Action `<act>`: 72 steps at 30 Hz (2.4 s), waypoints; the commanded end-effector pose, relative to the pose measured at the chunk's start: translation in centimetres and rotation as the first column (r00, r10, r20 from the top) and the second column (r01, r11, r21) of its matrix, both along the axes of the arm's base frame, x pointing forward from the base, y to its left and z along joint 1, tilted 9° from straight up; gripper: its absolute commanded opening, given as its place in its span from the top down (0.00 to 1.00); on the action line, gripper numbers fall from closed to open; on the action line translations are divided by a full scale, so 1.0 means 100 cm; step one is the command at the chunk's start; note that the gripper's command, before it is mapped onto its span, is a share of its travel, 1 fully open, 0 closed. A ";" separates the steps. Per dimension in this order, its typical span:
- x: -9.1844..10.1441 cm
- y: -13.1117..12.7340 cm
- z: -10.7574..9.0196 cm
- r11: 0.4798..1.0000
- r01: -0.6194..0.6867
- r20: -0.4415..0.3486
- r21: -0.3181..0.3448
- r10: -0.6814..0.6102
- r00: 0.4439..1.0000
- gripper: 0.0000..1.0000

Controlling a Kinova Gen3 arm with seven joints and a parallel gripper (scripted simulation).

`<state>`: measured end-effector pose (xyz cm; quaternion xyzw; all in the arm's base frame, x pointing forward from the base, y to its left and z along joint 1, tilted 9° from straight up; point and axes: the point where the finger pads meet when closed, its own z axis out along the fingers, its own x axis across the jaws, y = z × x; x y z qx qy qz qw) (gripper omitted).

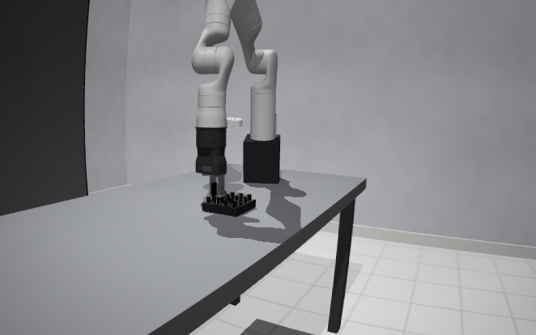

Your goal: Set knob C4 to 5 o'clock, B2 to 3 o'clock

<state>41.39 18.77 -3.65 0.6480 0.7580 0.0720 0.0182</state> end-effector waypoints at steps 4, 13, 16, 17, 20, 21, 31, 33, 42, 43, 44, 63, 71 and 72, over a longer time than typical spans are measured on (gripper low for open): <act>0.001 0.000 0.001 1.000 0.000 0.002 0.001 0.000 1.000 0.54; 0.001 0.000 0.001 1.000 0.000 0.002 0.001 0.000 1.000 0.54; 0.001 0.000 0.001 1.000 0.000 0.002 0.001 0.000 1.000 0.54; 0.001 0.000 0.001 1.000 0.000 0.002 0.001 0.000 1.000 0.54; 0.001 0.000 0.001 1.000 0.000 0.002 0.001 0.000 1.000 0.54; 0.001 0.000 0.001 1.000 0.000 0.002 0.001 0.000 1.000 0.54; 0.001 0.000 -0.002 1.000 0.000 0.002 0.001 0.000 1.000 0.54; 0.001 0.000 -0.002 1.000 0.000 0.002 0.001 0.000 1.000 0.54; 0.002 0.001 -0.009 1.000 0.000 0.002 0.001 0.000 1.000 0.54; 0.002 0.001 -0.009 1.000 0.000 0.002 0.001 0.000 1.000 0.54; 0.002 0.001 -0.010 1.000 0.000 0.002 0.001 0.000 1.000 0.54; 0.002 0.001 -0.013 1.000 0.000 0.002 0.001 0.000 1.000 0.54; 0.002 0.001 -0.013 1.000 0.000 0.002 0.001 0.000 1.000 0.54; 0.002 0.001 -0.013 1.000 0.000 0.002 0.001 0.000 1.000 0.54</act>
